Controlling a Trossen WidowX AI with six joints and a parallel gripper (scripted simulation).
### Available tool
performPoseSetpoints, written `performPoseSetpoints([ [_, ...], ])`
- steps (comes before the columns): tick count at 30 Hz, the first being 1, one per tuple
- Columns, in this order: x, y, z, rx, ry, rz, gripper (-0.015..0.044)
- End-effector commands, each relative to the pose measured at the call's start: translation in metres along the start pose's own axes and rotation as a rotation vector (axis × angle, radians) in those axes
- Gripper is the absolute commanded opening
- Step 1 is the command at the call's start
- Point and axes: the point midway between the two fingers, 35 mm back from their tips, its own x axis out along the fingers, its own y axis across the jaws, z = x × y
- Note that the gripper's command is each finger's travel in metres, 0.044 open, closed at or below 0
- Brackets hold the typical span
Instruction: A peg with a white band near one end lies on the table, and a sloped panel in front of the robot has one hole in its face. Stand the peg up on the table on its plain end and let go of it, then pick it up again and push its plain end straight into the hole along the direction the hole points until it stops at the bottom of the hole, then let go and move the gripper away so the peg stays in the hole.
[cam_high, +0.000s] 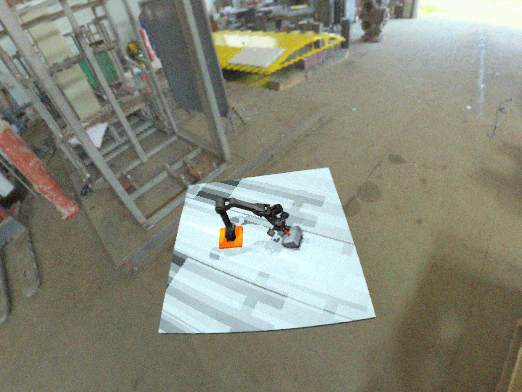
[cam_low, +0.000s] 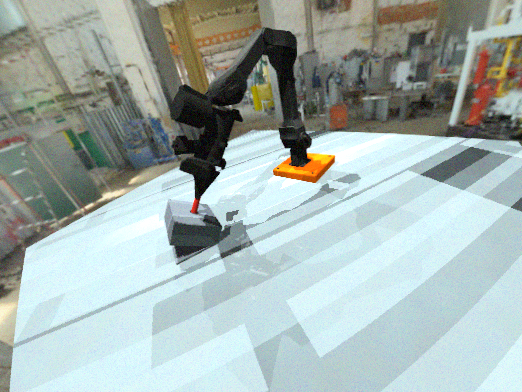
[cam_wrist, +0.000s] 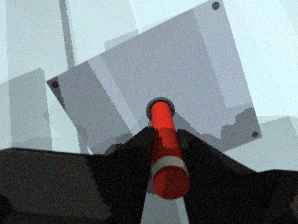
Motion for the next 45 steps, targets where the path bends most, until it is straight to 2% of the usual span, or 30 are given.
performPoseSetpoints([
  [1,0.002,0.002,0.001,-0.002,-0.003,0.007,0.0000],
  [45,0.024,0.000,0.000,0.001,-0.003,0.003,0.0000],
])
